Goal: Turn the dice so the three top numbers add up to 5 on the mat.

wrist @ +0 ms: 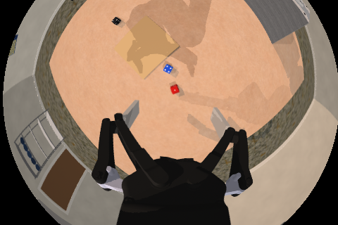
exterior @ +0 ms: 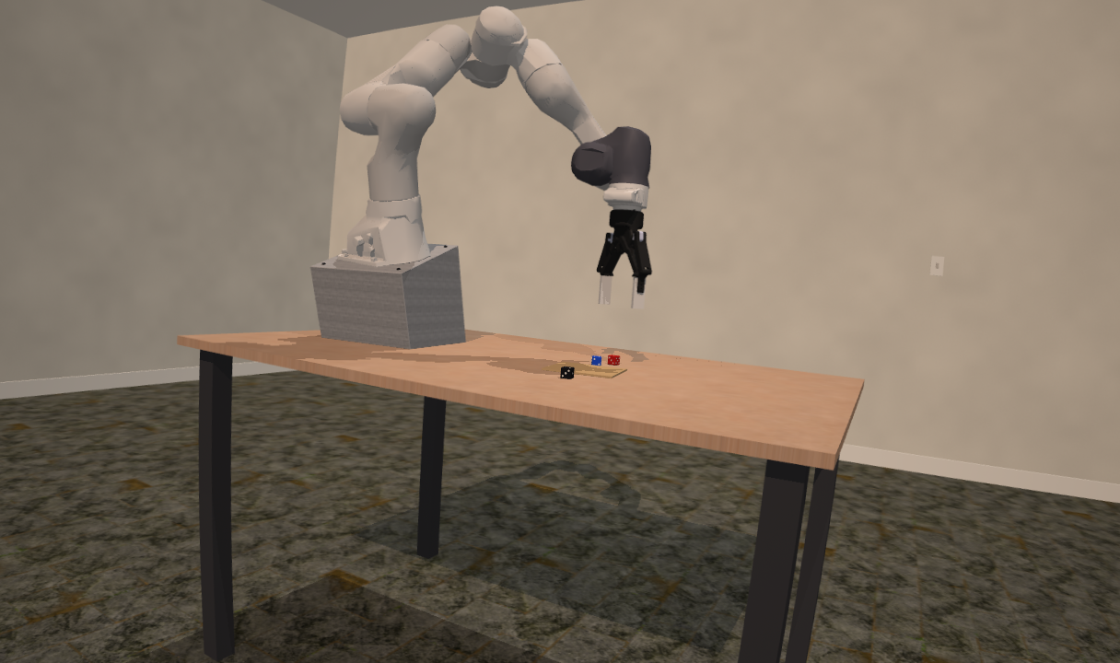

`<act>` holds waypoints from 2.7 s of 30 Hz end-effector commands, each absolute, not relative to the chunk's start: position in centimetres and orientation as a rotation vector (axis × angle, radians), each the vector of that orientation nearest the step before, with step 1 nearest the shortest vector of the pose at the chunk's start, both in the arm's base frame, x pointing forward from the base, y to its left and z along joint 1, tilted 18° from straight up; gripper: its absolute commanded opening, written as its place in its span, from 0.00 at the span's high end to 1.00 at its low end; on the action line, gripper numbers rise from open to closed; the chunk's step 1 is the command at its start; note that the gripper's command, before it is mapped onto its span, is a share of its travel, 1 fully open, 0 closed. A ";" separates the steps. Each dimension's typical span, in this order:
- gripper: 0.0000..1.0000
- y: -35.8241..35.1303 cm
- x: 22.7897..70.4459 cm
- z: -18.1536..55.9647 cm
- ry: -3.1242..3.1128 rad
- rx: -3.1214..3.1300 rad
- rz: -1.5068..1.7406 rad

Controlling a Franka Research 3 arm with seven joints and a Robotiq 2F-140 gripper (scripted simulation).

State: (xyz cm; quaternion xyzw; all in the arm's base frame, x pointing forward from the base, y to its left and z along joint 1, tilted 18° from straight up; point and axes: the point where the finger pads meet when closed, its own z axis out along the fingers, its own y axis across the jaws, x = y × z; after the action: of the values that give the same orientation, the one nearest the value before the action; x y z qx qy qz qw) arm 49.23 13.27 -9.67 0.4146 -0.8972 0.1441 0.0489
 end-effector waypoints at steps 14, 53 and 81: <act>0.00 12.9 49.0 -10.5 -2.979 0.688 0.468; 0.00 11.8 49.3 -11.8 -3.145 -0.321 0.485; 0.79 11.7 49.3 -11.9 -3.145 -0.380 0.484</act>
State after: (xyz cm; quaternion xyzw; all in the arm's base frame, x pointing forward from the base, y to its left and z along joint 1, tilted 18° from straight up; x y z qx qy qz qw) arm 49.27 11.62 -11.90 -0.1118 -0.9817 0.1514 -0.0307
